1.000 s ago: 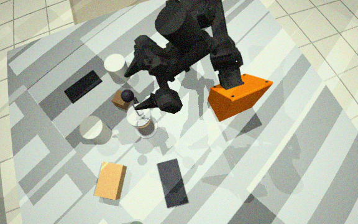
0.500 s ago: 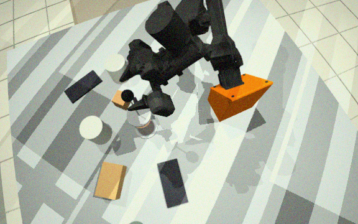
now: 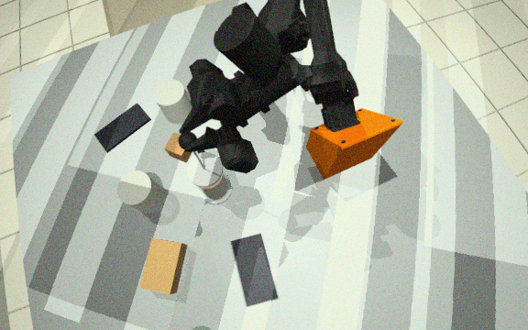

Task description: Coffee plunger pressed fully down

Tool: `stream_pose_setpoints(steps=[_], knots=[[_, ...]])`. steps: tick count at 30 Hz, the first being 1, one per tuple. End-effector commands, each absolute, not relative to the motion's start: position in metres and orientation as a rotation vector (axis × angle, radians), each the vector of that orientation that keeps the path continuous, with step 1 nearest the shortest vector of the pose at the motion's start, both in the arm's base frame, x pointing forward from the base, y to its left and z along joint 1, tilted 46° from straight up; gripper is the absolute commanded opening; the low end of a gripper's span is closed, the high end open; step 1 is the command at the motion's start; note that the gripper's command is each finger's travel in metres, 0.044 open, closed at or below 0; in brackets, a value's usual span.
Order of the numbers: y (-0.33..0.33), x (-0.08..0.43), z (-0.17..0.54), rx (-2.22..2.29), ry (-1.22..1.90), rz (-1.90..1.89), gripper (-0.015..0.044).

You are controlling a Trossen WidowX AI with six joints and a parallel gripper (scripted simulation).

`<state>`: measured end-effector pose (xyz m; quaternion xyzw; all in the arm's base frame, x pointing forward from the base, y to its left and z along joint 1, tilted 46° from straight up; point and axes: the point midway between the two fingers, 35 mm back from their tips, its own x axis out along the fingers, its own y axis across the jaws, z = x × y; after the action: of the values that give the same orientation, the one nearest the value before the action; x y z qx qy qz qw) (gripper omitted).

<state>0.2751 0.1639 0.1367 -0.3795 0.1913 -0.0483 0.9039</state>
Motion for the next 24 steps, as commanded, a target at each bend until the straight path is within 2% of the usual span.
stream_pose_setpoints(steps=[1,24], knots=[[0.164,0.275,0.136,-0.791,0.397,-0.101,0.0127],[0.148,0.285,0.11,-0.787,0.408,-0.099,0.0127]])
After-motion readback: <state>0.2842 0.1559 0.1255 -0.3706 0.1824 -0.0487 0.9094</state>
